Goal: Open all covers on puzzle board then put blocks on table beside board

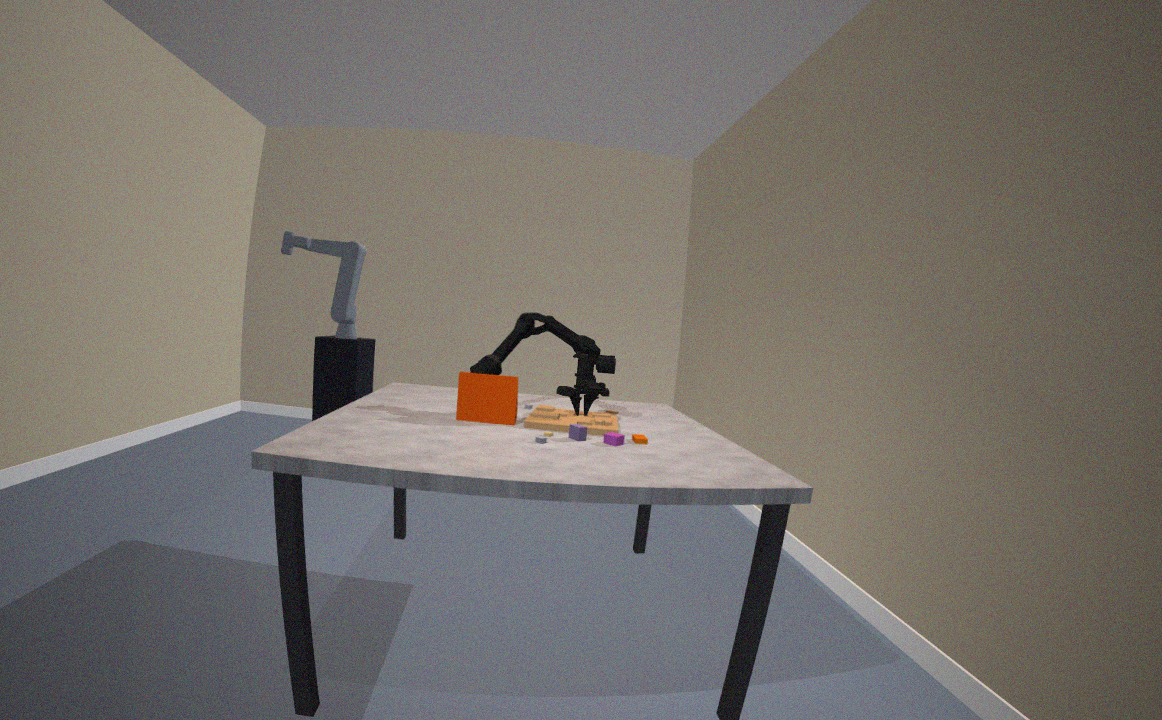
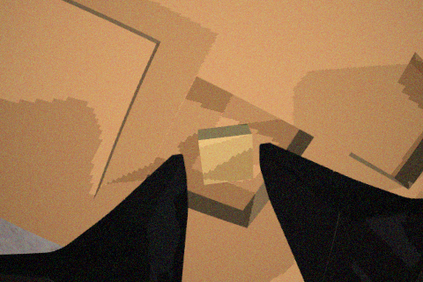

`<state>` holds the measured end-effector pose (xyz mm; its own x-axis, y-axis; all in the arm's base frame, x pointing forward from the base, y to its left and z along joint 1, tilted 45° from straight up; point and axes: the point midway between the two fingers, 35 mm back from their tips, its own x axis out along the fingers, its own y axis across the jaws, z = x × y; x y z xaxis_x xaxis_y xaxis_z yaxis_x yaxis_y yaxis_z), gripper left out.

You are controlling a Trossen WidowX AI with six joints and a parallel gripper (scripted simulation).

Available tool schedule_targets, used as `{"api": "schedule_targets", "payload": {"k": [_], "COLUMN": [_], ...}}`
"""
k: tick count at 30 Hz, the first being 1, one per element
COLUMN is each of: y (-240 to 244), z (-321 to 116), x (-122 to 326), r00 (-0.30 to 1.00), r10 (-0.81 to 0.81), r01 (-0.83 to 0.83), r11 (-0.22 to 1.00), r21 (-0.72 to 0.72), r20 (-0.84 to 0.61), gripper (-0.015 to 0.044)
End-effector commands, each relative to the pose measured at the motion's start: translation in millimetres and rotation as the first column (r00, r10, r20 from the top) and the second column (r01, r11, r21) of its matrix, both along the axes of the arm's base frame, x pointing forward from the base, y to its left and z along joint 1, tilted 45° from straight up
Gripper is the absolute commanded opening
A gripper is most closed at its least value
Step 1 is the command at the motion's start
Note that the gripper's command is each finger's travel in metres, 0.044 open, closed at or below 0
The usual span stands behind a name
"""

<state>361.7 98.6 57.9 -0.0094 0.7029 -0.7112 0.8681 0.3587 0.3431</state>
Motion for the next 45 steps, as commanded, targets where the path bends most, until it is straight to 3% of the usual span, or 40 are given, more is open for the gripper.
{"api": "schedule_targets", "payload": {"k": [1,5,15,45], "y": [3.8,4.3,2.6,-21.6], "z": [-3.4,-3.8,-2.4,20.6], "x": [-1.3,-1.3,-0.4,-0.1], "r00": [1.000,1.000,1.000,1.000], "r10": [-0.001,-0.001,0.001,0.000], "r01": [0.001,0.001,-0.001,0.000], "r11": [1.000,1.000,1.000,1.000], "r21": [0.004,0.004,0.000,0.001], "r20": [-0.007,-0.007,-0.001,-0.006], "gripper": [0.0144,0.0144,0.0080,0.0080]}}
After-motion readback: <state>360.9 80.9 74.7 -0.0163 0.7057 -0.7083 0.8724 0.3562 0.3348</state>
